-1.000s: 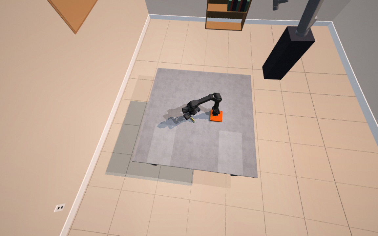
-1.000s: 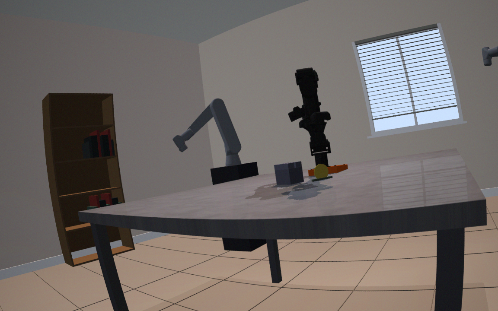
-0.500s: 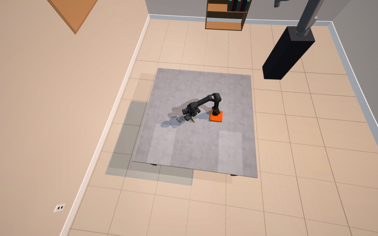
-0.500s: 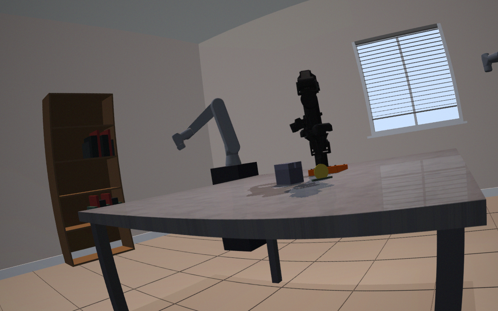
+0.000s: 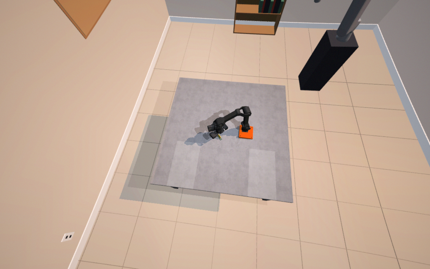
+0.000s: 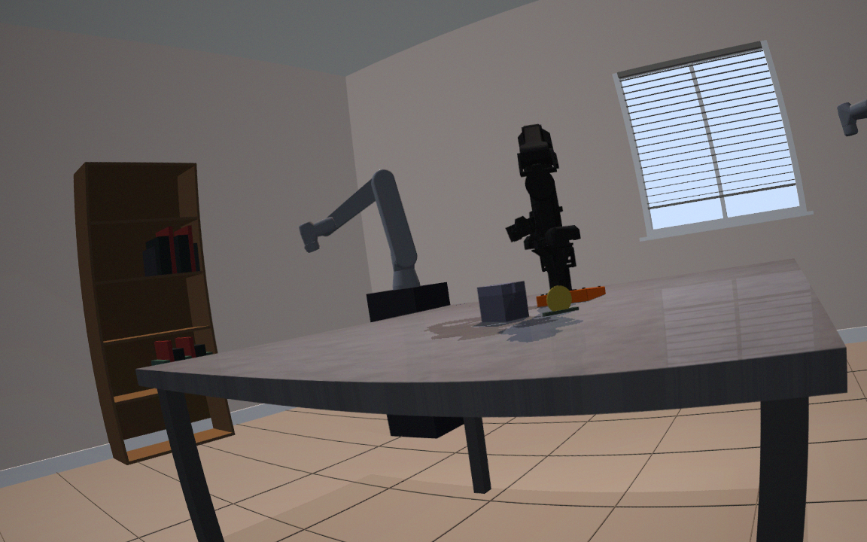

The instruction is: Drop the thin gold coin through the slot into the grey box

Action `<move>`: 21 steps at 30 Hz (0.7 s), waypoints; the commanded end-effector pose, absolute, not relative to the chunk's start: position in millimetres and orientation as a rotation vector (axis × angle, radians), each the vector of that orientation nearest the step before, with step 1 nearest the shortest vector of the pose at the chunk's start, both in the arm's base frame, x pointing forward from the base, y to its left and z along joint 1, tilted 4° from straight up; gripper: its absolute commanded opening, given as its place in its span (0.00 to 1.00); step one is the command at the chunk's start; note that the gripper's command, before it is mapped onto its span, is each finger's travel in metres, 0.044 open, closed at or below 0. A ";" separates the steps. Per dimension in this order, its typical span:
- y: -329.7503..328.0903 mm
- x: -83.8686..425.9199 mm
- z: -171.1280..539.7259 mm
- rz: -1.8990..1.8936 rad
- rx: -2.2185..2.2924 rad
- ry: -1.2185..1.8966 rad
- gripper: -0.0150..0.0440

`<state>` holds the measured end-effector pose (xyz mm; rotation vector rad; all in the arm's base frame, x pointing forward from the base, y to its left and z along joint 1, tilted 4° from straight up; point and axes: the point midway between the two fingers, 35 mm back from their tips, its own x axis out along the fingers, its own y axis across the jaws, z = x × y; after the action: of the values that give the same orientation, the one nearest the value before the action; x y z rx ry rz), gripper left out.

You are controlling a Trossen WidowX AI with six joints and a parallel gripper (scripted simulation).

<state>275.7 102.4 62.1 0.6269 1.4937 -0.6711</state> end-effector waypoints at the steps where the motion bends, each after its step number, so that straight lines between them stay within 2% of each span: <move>1: 102.1 273.6 51.7 -0.677 0.619 1.509 0.53; 21: 101.2 271.4 19.7 -0.677 0.619 1.509 0.53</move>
<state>274.5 101.8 28.5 0.6270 1.4937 -0.6710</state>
